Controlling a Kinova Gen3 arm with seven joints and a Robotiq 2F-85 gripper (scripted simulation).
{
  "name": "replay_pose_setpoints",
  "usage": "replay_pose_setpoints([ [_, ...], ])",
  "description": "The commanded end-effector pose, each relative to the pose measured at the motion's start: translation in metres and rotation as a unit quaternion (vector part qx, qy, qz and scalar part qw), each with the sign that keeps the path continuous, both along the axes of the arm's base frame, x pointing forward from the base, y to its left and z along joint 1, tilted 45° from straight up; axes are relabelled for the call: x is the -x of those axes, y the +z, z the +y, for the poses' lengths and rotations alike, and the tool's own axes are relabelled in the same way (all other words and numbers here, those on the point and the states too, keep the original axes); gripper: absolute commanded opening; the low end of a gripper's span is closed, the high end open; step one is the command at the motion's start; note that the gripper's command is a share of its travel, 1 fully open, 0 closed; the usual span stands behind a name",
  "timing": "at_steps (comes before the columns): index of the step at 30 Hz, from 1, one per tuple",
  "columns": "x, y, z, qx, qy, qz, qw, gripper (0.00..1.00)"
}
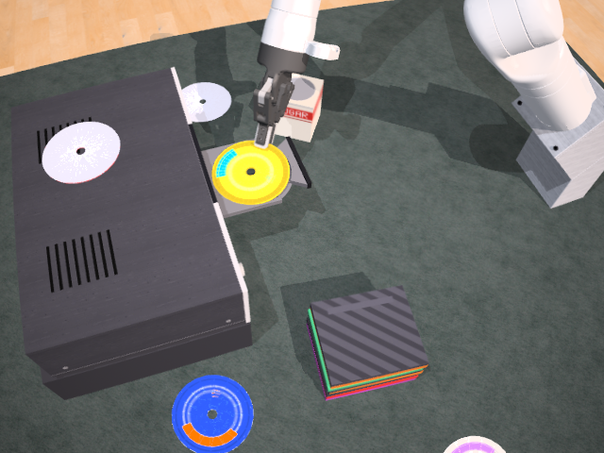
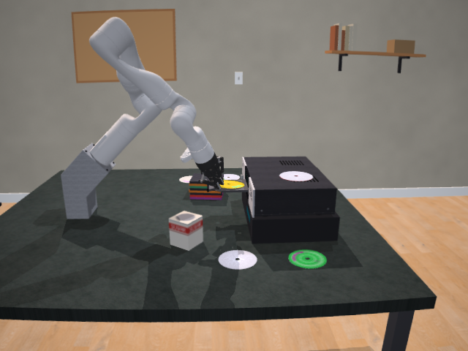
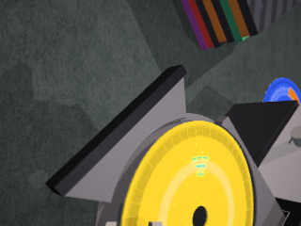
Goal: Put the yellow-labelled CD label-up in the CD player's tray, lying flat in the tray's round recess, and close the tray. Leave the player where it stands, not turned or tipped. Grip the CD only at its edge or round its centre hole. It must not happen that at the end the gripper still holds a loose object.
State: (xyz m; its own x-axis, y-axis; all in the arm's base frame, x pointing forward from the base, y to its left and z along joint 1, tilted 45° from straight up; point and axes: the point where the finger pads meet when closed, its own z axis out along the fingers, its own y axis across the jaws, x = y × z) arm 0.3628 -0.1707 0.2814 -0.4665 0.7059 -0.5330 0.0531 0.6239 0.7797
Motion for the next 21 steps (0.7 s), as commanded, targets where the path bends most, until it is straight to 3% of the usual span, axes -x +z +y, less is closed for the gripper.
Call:
replay_pose_setpoints([
  [1, 0.0007, -0.0009, 0.0003, 0.014, -0.005, 0.012, 1.000, 0.24],
  [21, 0.0006, -0.0007, 0.0006, 0.019, -0.011, 0.019, 1.000, 0.24],
])
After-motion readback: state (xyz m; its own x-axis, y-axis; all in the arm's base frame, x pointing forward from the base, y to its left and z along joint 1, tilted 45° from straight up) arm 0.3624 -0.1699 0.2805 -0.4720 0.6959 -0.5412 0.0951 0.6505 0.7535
